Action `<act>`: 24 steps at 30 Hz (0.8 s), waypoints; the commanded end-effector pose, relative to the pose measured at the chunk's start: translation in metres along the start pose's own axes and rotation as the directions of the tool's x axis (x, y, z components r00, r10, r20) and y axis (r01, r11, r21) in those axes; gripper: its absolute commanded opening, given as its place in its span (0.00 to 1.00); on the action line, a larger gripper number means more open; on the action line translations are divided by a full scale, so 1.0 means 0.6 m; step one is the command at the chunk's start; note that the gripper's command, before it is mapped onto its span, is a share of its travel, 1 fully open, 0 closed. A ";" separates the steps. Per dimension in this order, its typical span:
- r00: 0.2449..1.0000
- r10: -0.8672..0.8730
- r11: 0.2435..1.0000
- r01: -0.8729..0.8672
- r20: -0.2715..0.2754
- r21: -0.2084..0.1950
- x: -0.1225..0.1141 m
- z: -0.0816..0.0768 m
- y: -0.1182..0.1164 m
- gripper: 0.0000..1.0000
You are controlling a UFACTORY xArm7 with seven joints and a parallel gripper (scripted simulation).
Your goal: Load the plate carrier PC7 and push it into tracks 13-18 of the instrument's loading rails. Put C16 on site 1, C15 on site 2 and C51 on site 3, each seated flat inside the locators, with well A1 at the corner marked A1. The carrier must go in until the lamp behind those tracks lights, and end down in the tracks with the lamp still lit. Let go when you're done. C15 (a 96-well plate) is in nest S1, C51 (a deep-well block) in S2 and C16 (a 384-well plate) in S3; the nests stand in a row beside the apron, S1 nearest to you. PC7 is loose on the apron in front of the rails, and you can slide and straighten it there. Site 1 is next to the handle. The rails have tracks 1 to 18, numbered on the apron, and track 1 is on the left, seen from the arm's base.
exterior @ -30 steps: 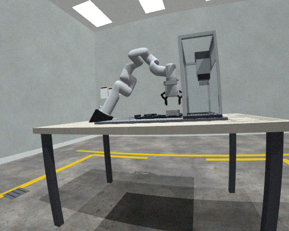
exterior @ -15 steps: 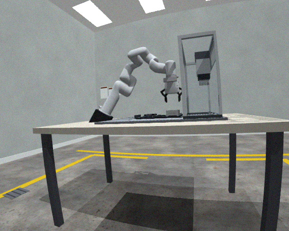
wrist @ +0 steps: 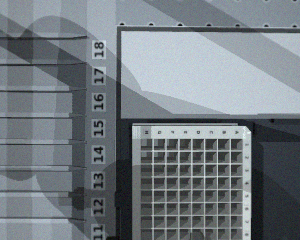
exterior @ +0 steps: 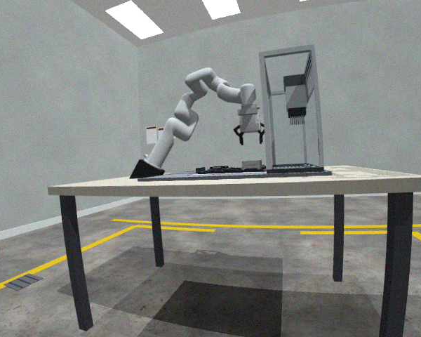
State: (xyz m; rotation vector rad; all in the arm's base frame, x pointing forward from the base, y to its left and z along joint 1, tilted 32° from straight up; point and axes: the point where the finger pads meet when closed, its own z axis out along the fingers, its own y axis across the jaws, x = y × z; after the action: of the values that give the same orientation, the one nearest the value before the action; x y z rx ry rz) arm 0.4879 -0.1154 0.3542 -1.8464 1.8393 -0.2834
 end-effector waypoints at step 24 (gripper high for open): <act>1.000 0.000 1.000 0.000 -0.002 0.004 0.001 -0.053 -0.002 1.00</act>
State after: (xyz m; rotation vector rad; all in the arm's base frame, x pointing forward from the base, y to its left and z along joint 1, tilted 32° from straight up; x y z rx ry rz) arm 0.4734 -0.1214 0.3789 -1.8465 1.8393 -0.2830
